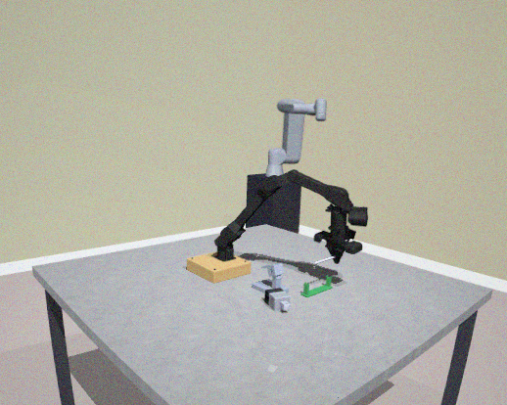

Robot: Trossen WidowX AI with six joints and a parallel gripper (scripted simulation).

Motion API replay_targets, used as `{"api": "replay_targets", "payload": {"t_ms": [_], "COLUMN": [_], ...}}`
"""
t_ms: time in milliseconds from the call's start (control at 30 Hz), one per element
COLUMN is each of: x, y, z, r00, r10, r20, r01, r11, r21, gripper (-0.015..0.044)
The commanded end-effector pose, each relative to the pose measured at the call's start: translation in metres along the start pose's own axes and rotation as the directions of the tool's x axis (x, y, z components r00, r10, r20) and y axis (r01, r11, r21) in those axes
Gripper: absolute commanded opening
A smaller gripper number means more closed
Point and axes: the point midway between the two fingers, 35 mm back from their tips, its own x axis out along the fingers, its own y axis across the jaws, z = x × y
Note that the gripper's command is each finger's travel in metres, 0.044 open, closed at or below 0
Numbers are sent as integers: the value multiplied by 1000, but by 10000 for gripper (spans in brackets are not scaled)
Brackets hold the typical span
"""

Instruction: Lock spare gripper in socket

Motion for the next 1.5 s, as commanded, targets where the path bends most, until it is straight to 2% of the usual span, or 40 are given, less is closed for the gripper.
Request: {"api": "replay_targets", "payload": {"t_ms": [0, 1467], "x": [7, 65], "y": [0, -2], "z": [-1, -8], "r00": [1000, 1000], "r10": [4, -9], "r20": [-2, 5], "r01": [-4, 9], "r11": [1000, 1000], "r21": [-4, -6], "gripper": [0, 0]}}
